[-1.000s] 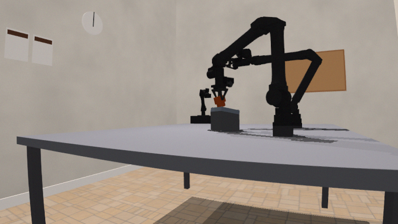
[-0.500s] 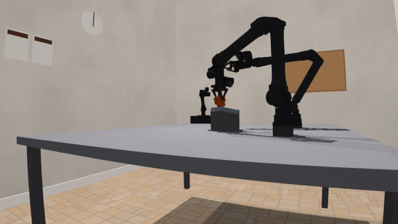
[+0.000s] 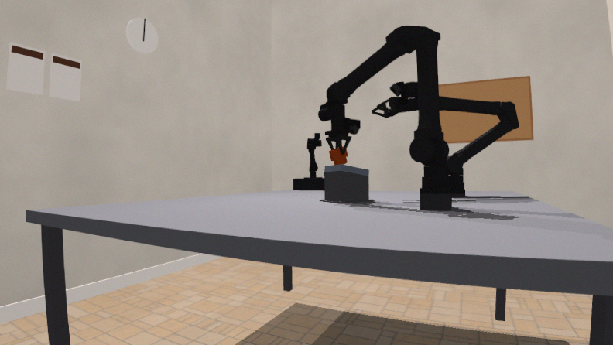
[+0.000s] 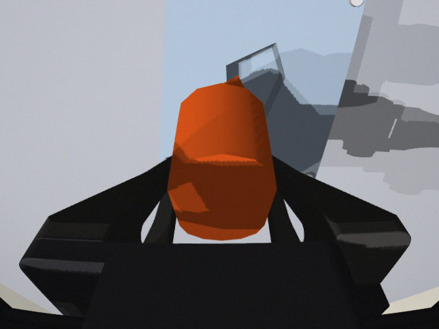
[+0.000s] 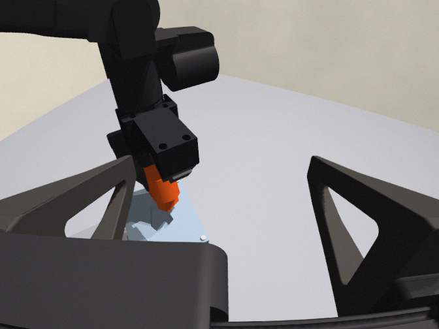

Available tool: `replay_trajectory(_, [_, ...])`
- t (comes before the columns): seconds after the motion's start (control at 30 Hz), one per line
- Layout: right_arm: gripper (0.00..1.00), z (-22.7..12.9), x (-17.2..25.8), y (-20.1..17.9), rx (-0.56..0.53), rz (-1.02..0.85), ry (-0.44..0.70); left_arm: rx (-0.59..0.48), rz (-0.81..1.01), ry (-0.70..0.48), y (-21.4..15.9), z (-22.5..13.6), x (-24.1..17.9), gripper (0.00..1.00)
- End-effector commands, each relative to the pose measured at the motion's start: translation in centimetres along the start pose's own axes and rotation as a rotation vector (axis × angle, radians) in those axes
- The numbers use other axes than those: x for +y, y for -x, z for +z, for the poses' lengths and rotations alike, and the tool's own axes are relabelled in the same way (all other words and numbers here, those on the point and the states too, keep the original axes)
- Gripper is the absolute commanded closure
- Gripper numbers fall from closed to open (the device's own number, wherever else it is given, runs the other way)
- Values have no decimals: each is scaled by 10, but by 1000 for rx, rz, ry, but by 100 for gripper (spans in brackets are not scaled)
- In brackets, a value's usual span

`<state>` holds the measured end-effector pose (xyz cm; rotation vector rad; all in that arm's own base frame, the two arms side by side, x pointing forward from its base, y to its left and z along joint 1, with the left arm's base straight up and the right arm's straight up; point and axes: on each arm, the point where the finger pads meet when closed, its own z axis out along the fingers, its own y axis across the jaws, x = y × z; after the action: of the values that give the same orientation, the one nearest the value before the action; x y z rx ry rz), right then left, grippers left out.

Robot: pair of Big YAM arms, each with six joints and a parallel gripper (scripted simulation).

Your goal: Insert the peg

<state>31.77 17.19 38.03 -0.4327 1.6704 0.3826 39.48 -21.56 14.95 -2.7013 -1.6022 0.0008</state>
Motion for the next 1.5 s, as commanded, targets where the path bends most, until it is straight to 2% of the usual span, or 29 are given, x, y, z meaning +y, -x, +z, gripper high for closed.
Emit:
replay_trajectory(0.0, [0,-21,33,-22,25,-15,78,-1,0,30,0,-10,8,54])
replay_trajectory(0.17, [0,-39,57,-47,40,-28,158,-1,0,32,0,-11,8,54])
replay_trajectory(0.2, [0,-44,59,-30,10,-27,165,-1,0,32,0,-11,8,54])
replay_trajectory(0.37, [0,-43,62,-33,15,-28,174,-1,0,33,0,-12,9,54])
replay_trajectory(0.5, [0,-42,59,-33,15,-27,164,-1,0,34,0,-12,9,99])
replay_trajectory(0.53, [0,-42,59,-33,15,-27,164,-1,0,34,0,-12,9,88])
replay_trajectory(0.6, [0,-42,59,-33,15,-27,164,-1,0,70,0,-34,15,65])
replay_trajectory(0.63, [0,-42,59,-33,15,-27,164,-1,0,70,0,-37,15,60])
replay_trajectory(0.8, [0,-42,59,-33,15,-27,164,-1,0,70,0,-58,13,60])
replay_trajectory(0.93, [0,-42,59,-33,15,-27,164,-1,-3,71,5,-58,13,60])
replay_trajectory(0.97, [0,-42,59,-33,15,-27,164,6,-1,35,7,-39,8,60])
replay_trajectory(1.03, [0,-42,59,-33,15,-27,164,26,-2,37,11,-38,8,60])
replay_trajectory(1.2, [0,-42,59,-33,15,-27,164,182,25,9,27,-12,-4,60])
replay_trajectory(1.27, [0,-42,59,-33,15,-27,164,264,72,31,28,-18,-6,60])
replay_trajectory(1.3, [0,-42,59,-33,15,-27,164,277,81,49,28,-24,0,60])
replay_trajectory(1.43, [0,-42,59,-33,15,-27,164,392,91,21,39,-2,-10,60])
replay_trajectory(1.47, [0,-42,59,-33,15,-27,164,392,91,21,39,-2,-10,60])
